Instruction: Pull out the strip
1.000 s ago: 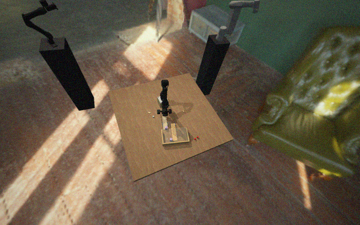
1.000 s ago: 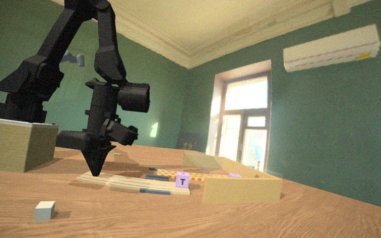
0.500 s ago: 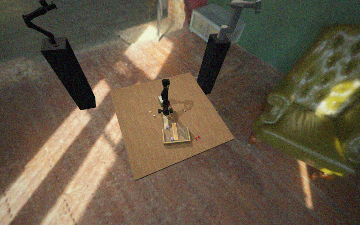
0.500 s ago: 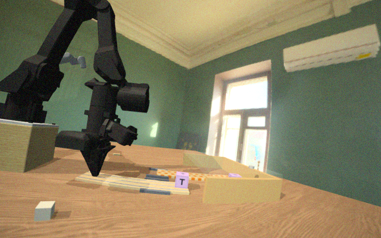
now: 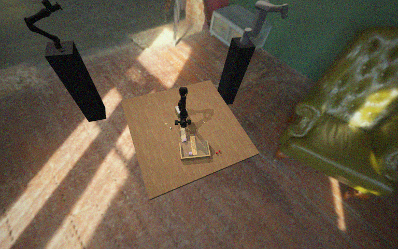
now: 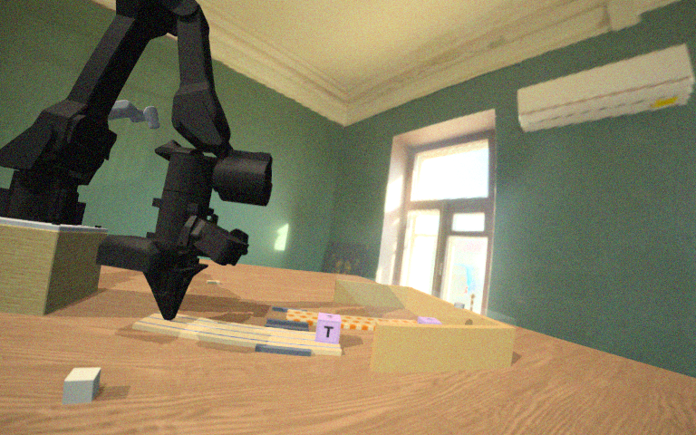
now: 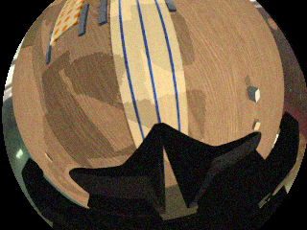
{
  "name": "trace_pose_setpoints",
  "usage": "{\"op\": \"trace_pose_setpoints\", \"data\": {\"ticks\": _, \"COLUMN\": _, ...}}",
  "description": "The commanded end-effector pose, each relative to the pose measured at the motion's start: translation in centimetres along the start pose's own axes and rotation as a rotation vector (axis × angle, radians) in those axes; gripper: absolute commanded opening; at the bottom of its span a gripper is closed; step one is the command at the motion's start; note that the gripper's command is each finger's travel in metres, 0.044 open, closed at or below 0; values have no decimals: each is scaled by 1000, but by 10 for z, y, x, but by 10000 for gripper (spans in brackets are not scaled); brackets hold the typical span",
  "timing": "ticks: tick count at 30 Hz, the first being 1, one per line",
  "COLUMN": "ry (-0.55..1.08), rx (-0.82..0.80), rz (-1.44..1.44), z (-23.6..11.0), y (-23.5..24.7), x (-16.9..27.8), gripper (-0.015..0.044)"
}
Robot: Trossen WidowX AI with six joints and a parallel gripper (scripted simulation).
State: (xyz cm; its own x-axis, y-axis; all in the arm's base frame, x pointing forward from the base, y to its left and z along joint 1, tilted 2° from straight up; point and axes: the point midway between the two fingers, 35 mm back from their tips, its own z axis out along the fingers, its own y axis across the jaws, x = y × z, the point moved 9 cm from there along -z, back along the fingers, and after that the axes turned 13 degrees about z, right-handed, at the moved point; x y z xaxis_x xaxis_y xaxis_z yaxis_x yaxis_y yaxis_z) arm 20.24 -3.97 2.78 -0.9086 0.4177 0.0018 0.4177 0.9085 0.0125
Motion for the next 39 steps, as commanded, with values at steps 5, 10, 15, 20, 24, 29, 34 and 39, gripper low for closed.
{"op": "trace_pose_setpoints", "data": {"ticks": 5, "ry": 19, "rx": 8, "rz": -4, "z": -39, "y": 3, "x": -8, "gripper": 0}}
{"op": "trace_pose_setpoints", "data": {"ticks": 10, "ry": 19, "rx": 8, "rz": 3, "z": -39, "y": 3, "x": -7, "gripper": 26}}
{"op": "trace_pose_setpoints", "data": {"ticks": 15, "ry": 17, "rx": 9, "rz": 78, "z": -38, "y": 9, "x": -27, "gripper": 157}}
{"op": "trace_pose_setpoints", "data": {"ticks": 20, "ry": 16, "rx": 8, "rz": 78, "z": -40, "y": 14, "x": -44, "gripper": 289}}
{"op": "trace_pose_setpoints", "data": {"ticks": 24, "ry": 15, "rx": 8, "rz": 78, "z": -42, "y": 18, "x": -57, "gripper": 394}}
{"op": "trace_pose_setpoints", "data": {"ticks": 29, "ry": 14, "rx": 7, "rz": 78, "z": -44, "y": 22, "x": -72, "gripper": 440}}
{"op": "trace_pose_setpoints", "data": {"ticks": 34, "ry": 13, "rx": 7, "rz": 78, "z": -47, "y": 27, "x": -89, "gripper": 440}}
{"op": "trace_pose_setpoints", "data": {"ticks": 39, "ry": 11, "rx": 6, "rz": 78, "z": -49, "y": 32, "x": -105, "gripper": 440}}
